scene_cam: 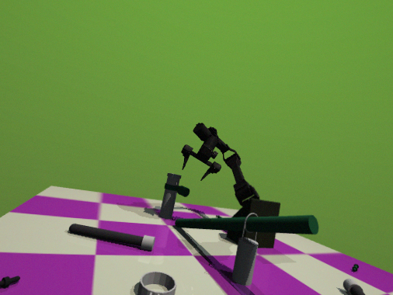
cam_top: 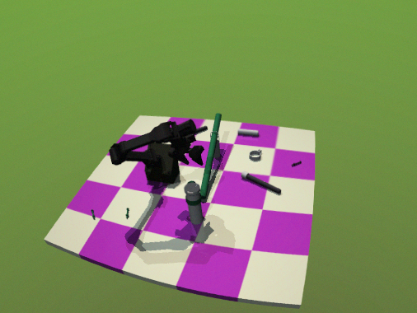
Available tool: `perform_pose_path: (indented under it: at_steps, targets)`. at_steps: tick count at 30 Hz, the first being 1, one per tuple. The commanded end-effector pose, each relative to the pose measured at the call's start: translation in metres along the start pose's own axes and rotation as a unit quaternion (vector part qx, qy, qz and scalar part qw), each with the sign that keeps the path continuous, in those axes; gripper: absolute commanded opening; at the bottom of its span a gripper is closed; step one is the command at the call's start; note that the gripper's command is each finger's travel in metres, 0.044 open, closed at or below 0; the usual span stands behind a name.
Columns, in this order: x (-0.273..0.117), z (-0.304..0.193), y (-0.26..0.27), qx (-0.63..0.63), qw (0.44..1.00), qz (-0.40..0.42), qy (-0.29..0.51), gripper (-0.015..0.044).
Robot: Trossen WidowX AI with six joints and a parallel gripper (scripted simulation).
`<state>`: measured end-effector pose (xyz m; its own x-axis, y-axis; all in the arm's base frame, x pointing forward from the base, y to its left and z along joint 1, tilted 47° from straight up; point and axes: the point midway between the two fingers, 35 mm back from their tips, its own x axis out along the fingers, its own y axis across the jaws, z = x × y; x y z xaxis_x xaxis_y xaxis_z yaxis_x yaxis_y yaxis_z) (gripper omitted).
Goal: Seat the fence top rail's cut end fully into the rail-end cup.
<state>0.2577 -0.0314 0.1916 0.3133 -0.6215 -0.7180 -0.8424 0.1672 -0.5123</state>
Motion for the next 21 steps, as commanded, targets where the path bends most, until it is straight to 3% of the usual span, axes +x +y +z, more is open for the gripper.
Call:
perform_pose_path:
  at_steps: [1, 6, 21]
  targets:
    - [-0.0137, -0.0595, 0.0027, -0.282, 0.959, -0.018, -0.032, 0.044]
    - [-0.0161, -0.0681, 0.004, -0.379, 0.925, -0.026, -0.032, 0.044]
    - [-0.0145, -0.0686, 0.0045, -0.379, 0.925, -0.026, -0.032, 0.044]
